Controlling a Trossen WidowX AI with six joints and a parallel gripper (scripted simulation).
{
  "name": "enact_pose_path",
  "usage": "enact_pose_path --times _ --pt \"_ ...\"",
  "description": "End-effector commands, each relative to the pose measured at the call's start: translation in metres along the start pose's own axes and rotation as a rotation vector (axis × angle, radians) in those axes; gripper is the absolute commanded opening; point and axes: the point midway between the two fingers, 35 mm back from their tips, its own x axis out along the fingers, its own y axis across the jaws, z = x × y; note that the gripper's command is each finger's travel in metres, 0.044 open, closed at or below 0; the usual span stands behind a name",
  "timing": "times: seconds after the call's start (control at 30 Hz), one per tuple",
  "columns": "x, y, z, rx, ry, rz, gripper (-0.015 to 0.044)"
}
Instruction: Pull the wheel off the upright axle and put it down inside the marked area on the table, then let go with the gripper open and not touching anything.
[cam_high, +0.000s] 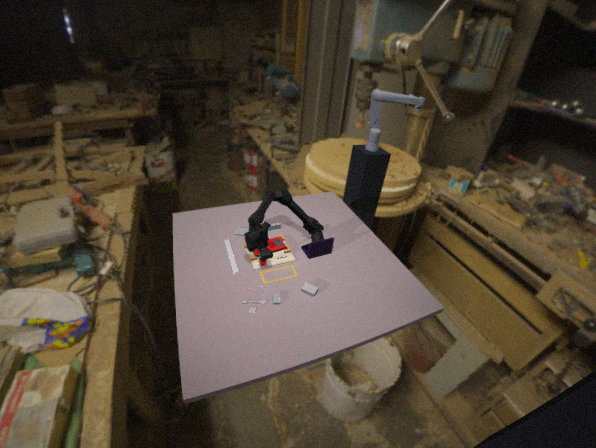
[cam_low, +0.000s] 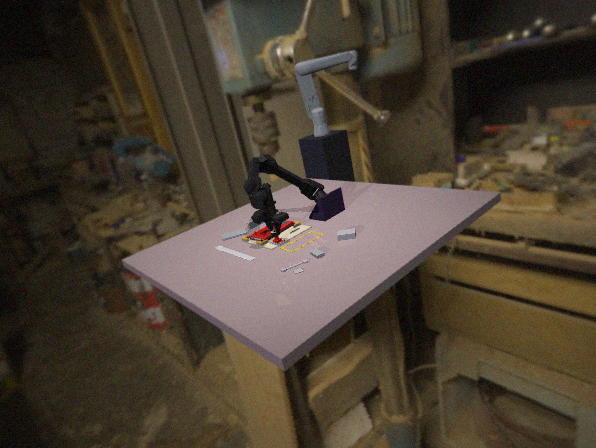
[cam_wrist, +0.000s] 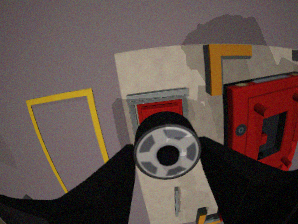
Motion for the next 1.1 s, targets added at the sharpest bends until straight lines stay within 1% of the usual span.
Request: enact_pose_path --times 0.0,1.07 --pt "-0.004 0.001 0.001 0.004 -0.005 0.004 0.0000" --pt "-0.015 0.001 0.000 0.002 -0.007 0.004 0.0000"
